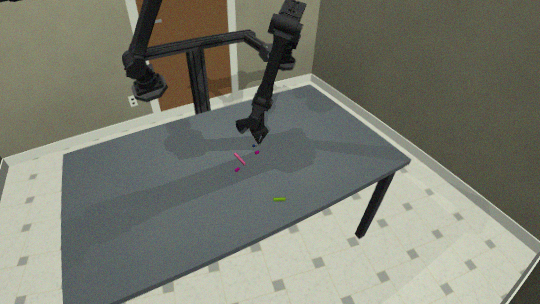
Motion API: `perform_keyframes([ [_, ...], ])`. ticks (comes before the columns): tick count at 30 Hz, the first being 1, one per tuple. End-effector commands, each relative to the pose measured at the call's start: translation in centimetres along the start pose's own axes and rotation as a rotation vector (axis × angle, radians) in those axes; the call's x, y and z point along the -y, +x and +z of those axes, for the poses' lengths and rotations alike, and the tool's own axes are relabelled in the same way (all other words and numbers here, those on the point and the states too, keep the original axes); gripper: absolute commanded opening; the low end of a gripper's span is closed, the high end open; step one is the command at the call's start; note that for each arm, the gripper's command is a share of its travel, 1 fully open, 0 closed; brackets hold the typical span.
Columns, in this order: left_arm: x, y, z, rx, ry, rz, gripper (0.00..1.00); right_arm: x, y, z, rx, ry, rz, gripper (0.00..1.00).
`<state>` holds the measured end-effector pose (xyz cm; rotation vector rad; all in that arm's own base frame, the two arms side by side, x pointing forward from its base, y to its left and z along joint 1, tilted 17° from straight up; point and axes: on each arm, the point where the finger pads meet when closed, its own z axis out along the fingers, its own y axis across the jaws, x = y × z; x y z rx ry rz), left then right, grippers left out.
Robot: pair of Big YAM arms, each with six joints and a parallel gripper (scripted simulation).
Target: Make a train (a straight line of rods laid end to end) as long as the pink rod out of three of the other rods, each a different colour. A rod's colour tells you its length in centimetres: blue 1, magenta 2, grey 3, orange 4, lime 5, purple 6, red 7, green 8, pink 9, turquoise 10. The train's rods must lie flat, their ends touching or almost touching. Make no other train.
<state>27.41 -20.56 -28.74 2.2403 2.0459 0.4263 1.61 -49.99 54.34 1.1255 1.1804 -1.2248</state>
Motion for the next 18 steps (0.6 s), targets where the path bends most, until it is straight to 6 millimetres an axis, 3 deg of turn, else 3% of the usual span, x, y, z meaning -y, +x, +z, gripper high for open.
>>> perform_keyframes([
  [1, 0.1, 0.2, -0.1, 0.008, -0.003, 0.002, 0.23, 1.1, -2.4, -0.8, 0.061, 0.024, 0.010, 1.00],
  [18, 0.0, 0.1, 1.2, 0.006, -0.001, 0.002, 0.23, 1.1, -2.4, -0.8, 0.061, 0.024, 0.010, 1.00],
])
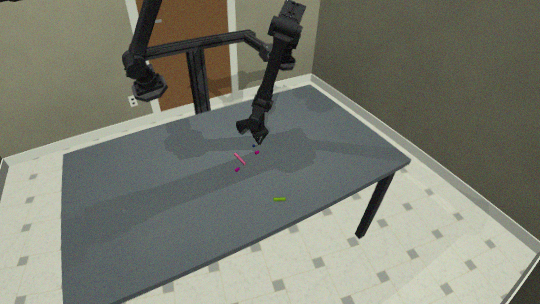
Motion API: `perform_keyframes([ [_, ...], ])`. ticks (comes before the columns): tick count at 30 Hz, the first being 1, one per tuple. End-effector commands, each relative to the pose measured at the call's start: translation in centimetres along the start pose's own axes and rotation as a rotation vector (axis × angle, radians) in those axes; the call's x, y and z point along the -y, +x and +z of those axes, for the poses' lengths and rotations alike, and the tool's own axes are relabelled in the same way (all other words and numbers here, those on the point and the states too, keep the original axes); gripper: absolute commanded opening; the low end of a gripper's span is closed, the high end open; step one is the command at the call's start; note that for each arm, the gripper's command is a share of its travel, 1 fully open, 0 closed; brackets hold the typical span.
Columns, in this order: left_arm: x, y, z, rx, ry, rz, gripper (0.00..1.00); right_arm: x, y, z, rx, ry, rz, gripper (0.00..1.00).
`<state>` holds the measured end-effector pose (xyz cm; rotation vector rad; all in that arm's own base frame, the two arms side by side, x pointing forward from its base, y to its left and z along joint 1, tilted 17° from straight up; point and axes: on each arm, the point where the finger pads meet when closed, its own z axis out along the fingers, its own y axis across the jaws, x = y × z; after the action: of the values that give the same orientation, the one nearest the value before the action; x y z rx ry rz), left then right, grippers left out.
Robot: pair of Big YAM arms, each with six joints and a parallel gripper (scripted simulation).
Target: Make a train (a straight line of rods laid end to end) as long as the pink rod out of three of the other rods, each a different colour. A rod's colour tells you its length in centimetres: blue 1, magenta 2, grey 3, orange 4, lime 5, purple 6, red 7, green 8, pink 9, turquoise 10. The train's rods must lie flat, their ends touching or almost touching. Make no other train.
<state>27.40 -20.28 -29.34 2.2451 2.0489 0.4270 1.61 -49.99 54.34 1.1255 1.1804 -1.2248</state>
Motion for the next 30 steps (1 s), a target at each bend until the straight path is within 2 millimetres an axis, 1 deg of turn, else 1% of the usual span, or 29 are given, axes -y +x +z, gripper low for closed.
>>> perform_keyframes([
  [1, -0.2, -0.1, 0.7, 0.010, -0.005, 0.001, 0.23, 1.1, -2.4, -0.8, 0.061, 0.024, 0.010, 1.00],
  [6, -0.3, 0.0, 1.3, 0.009, -0.004, -0.004, 0.23, 1.1, -2.4, -0.8, 0.061, 0.024, 0.010, 1.00],
  [11, -0.1, -0.1, 1.5, 0.009, -0.004, 0.002, 0.23, 1.1, -2.4, -0.8, 0.061, 0.024, 0.010, 1.00],
  [12, -1.0, -0.5, 0.8, 0.022, -0.021, -0.010, 0.23, 1.1, -2.4, -0.8, 0.061, 0.024, 0.010, 1.00],
  [14, -0.7, -0.2, 1.4, 0.015, -0.013, -0.008, 0.23, 1.1, -2.4, -0.8, 0.061, 0.024, 0.010, 1.00],
  [17, -0.3, 0.0, 1.8, 0.009, -0.006, -0.005, 0.23, 1.1, -2.4, -0.8, 0.061, 0.024, 0.010, 1.00],
  [30, -0.3, 0.0, 1.8, 0.009, -0.005, -0.006, 0.23, 1.1, -2.4, -0.8, 0.061, 0.024, 0.010, 1.00],
])
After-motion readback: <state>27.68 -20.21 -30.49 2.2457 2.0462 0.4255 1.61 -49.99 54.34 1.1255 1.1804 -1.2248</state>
